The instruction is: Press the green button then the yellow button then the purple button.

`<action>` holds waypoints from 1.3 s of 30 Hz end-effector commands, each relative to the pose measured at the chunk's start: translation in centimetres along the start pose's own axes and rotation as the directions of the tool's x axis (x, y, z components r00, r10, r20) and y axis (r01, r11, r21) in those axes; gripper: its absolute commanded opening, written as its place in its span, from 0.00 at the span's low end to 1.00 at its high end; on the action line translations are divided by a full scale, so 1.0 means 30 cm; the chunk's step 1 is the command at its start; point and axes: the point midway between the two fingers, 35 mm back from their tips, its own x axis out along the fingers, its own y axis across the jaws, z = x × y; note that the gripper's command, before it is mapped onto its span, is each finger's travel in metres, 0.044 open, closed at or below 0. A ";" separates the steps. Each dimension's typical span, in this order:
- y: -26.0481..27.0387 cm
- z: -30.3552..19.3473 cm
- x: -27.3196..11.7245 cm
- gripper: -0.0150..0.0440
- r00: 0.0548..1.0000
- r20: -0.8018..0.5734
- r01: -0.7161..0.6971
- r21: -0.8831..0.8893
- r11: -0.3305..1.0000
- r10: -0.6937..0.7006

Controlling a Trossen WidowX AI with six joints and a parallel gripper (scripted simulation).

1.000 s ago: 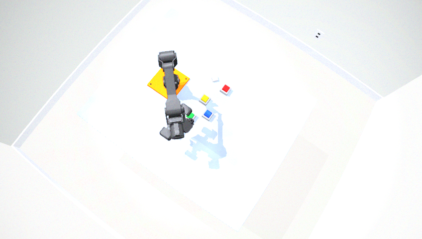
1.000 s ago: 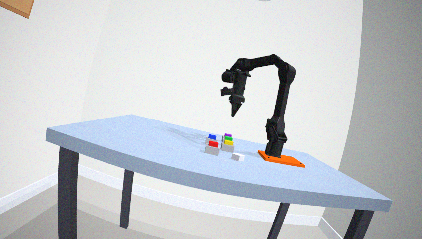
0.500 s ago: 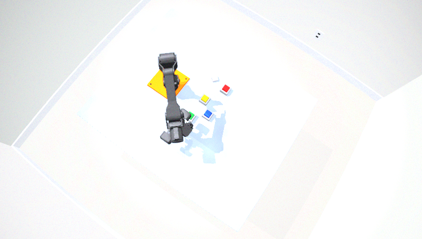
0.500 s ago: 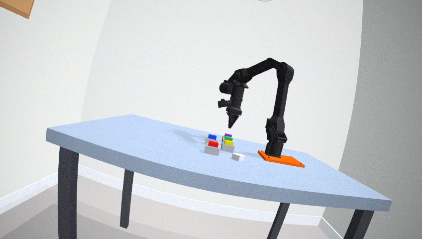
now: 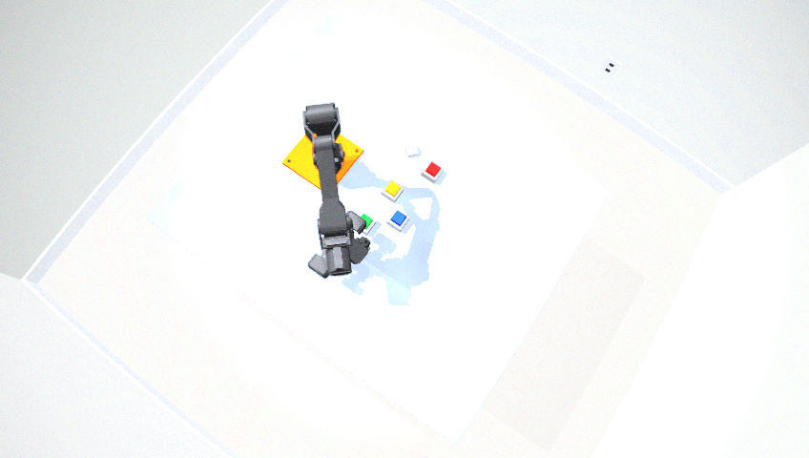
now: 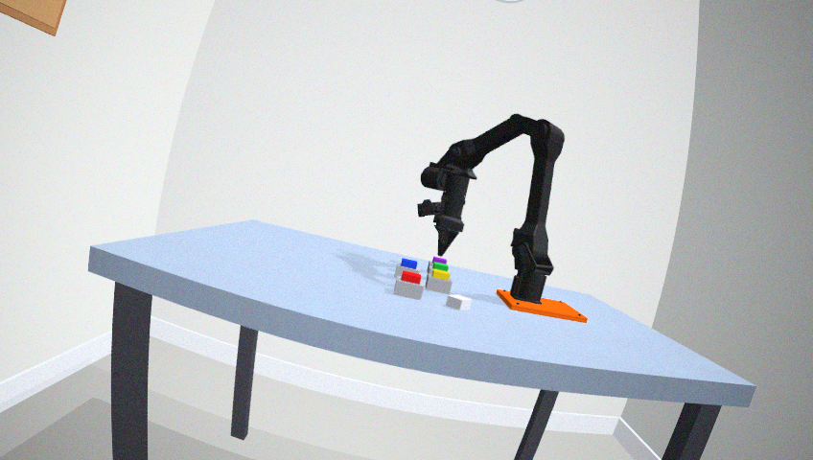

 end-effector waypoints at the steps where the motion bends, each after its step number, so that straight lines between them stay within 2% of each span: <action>1: 0.007 -0.007 0.035 0.29 1.000 -0.009 -0.009 -0.005 1.000 0.009; 27: 0.008 -0.007 0.048 0.29 1.000 -0.009 -0.009 -0.005 1.000 0.009; 31: 0.006 -0.006 -0.057 0.29 1.000 -0.008 -0.009 -0.004 1.000 0.009; 36: 0.006 -0.006 -0.065 0.29 1.000 -0.009 -0.009 -0.005 1.000 0.009; 39: 0.048 0.046 -0.075 0.42 1.000 -0.007 -0.010 -0.005 1.000 0.010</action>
